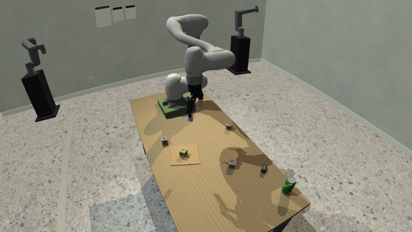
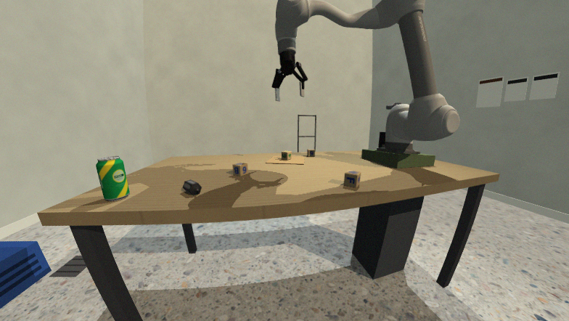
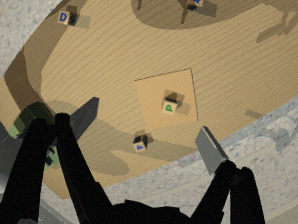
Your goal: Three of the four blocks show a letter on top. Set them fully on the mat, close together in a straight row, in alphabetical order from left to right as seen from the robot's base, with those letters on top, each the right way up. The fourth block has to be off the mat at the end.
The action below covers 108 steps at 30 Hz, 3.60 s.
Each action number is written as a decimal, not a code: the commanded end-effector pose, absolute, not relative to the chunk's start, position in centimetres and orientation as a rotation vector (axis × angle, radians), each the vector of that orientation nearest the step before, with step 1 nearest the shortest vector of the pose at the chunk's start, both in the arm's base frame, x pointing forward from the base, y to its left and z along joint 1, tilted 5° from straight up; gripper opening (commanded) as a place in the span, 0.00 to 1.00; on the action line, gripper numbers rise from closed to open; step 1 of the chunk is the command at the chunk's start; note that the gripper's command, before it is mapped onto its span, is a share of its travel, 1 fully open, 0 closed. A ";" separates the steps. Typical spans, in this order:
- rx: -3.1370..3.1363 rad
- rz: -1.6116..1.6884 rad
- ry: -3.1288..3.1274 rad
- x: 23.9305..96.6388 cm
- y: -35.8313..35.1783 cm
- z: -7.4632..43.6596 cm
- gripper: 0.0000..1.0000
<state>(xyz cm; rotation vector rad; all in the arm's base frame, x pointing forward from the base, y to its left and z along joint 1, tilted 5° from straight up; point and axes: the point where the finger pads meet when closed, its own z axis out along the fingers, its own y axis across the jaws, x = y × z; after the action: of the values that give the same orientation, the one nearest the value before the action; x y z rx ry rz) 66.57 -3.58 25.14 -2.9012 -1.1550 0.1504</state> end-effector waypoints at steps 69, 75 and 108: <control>-2.635 0.147 1.955 61.0 -11.2 19.5 1.00; -2.479 0.149 2.188 60.1 -12.6 17.9 1.00; -1.290 0.069 3.199 54.2 -19.4 9.6 1.00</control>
<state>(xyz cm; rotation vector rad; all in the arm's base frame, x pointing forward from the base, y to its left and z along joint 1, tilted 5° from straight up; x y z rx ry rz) 54.87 -18.65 10.49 1.2079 -2.5794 -0.0778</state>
